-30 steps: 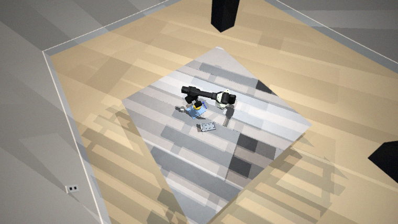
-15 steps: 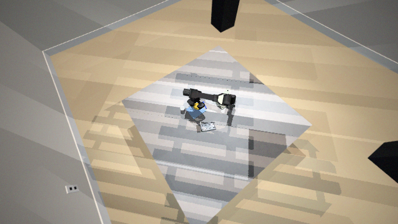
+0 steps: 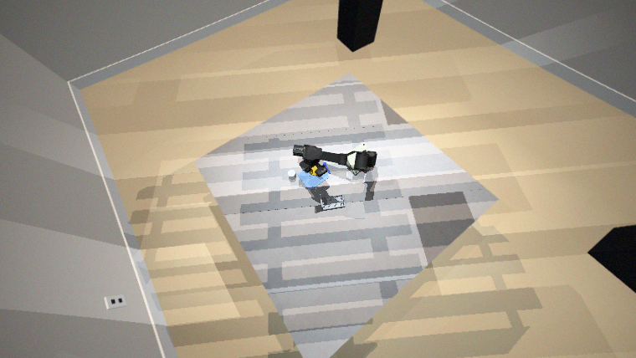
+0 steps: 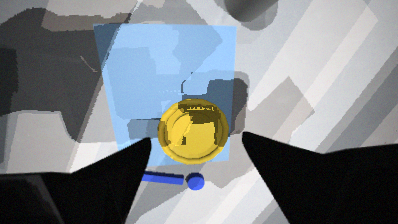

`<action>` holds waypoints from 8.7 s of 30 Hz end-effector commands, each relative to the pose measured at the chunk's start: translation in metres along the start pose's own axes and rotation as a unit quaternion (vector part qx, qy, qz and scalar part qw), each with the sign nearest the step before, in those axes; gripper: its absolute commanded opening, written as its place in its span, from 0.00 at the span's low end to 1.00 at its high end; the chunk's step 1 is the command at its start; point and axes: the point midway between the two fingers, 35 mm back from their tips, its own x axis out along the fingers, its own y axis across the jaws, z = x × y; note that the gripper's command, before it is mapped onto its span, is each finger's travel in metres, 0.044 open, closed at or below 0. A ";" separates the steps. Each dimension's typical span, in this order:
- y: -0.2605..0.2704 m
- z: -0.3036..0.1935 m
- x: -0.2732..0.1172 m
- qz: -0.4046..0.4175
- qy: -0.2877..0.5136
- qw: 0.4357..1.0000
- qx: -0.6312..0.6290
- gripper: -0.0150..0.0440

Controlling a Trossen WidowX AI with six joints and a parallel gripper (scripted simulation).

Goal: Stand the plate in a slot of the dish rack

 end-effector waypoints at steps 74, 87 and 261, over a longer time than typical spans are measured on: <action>-0.004 0.008 -0.112 0.003 0.004 1.000 0.017 0.25; 0.062 0.017 -0.123 -0.019 0.002 0.972 0.236 0.25; 0.268 -0.029 -0.002 -0.151 -0.678 0.694 0.190 0.25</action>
